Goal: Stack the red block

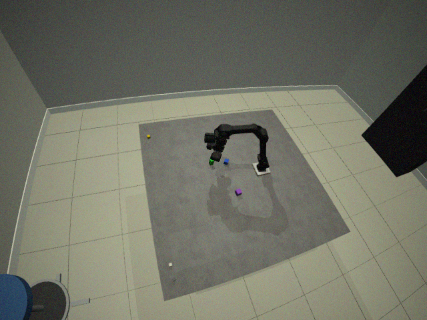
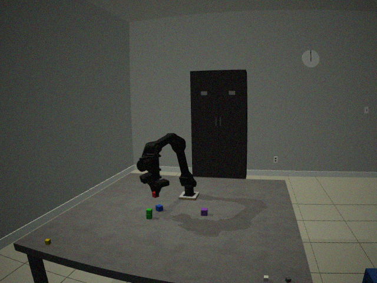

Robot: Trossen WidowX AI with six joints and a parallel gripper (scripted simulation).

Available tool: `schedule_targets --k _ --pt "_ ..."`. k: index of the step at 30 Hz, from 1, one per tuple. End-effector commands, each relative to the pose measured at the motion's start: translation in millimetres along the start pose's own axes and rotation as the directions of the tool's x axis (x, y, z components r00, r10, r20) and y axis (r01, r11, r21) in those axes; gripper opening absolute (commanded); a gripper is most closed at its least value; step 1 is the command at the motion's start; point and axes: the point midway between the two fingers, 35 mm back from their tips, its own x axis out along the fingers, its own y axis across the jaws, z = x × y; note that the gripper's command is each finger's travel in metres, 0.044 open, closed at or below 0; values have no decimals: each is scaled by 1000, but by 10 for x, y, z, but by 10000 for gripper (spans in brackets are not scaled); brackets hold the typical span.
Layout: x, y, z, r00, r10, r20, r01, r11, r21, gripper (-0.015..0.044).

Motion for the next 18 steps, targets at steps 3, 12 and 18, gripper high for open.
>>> schedule_targets --k 3,12,18 --pt "23 -167 275 1000 0 9 0 1000 -11 0" --pt "156 -213 345 1000 0 10 0 1000 -13 0" --pt "361 -205 343 1000 0 10 0 1000 -13 0"
